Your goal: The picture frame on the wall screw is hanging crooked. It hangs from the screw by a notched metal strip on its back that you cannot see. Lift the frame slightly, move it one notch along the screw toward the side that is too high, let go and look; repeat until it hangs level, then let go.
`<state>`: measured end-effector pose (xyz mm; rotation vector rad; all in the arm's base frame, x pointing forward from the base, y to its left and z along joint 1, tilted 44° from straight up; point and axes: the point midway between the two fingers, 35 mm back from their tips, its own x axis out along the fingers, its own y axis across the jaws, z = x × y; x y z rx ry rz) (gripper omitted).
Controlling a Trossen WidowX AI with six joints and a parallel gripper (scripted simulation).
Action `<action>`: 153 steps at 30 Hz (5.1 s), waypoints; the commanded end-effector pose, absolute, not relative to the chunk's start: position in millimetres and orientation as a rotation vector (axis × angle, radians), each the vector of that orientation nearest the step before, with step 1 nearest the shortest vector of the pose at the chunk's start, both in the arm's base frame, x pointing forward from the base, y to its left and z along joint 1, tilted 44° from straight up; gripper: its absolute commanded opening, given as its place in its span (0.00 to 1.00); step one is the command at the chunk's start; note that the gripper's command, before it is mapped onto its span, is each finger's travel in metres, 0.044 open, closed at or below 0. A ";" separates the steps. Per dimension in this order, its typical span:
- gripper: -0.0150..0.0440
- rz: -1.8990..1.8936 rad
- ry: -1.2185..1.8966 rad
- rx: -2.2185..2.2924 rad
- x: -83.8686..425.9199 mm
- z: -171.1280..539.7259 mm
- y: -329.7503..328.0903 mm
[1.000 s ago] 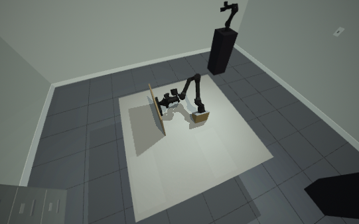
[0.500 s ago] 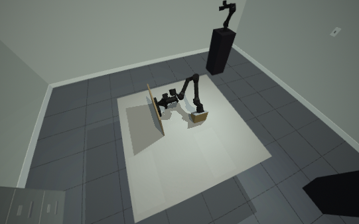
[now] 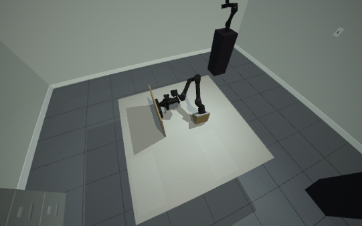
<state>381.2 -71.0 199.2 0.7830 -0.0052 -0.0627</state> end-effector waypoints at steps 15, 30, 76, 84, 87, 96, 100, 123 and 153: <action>0.69 -0.063 -0.006 0.804 381.2 199.1 -71.2; 0.69 -0.061 0.007 0.526 286.7 201.2 -66.2; 0.69 -0.062 0.013 0.513 193.7 223.9 -25.5; 0.69 -0.062 0.013 0.513 193.7 223.9 -25.5; 0.69 -0.062 0.013 0.513 193.7 223.9 -25.5; 0.69 -0.062 0.013 0.513 193.7 223.9 -25.5; 0.69 -0.062 0.013 0.513 193.7 223.9 -25.5; 0.69 -0.062 0.013 0.513 193.7 223.9 -25.5; 0.69 -0.061 0.010 0.562 220.9 221.3 -37.0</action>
